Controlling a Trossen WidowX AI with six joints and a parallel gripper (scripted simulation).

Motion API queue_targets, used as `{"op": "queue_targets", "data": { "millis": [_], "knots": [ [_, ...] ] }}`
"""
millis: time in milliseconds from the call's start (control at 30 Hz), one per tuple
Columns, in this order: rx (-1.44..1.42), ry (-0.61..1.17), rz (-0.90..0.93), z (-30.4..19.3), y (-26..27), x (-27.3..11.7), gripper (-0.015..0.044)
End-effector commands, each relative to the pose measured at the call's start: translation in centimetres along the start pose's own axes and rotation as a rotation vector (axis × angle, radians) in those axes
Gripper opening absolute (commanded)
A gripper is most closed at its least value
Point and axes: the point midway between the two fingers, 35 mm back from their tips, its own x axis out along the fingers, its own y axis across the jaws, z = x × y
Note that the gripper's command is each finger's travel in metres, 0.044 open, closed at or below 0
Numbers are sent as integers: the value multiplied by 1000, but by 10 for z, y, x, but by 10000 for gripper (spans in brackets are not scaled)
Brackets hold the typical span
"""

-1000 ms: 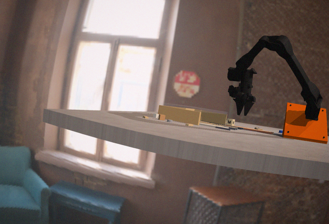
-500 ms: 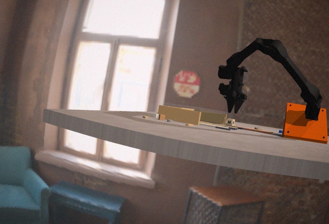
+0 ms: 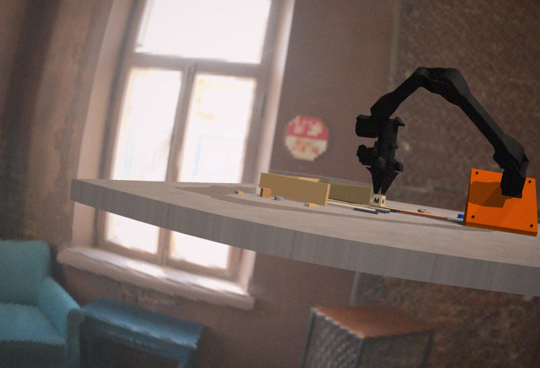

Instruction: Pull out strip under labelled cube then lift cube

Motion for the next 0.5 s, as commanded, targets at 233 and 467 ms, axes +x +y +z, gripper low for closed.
{"op": "queue_targets", "data": {
  "millis": [233, 467],
  "knots": [
    [7, 1, 5, 0, 0, 17, 250],
    [7, 1, 6, -1, 1, 28, 250]
  ]
}}
